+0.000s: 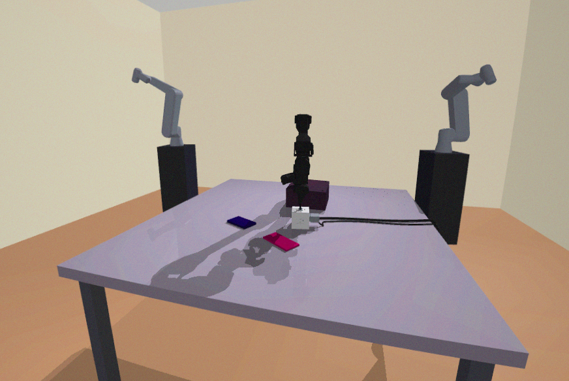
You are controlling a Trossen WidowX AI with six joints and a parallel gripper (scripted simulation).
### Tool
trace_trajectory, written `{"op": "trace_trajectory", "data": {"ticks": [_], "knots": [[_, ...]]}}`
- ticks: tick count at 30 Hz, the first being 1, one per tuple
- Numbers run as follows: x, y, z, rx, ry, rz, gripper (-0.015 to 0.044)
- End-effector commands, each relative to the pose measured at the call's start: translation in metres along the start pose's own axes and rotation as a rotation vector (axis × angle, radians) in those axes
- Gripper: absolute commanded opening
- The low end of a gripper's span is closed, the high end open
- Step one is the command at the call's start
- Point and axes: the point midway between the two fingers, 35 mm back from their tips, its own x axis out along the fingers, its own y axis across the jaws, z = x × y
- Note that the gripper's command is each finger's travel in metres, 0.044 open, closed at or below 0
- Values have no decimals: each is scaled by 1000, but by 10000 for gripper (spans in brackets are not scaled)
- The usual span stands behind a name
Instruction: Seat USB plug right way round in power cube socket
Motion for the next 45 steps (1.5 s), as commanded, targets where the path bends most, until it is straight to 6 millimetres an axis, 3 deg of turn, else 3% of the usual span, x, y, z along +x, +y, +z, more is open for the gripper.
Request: {"op": "trace_trajectory", "data": {"ticks": [1,36,40,45], "knots": [[2,0,0,3,-3,-2,0],[3,0,0,3,-3,-2,0],[1,0,0,0,0,1,95],[1,0,0,0,0,1,95]]}}
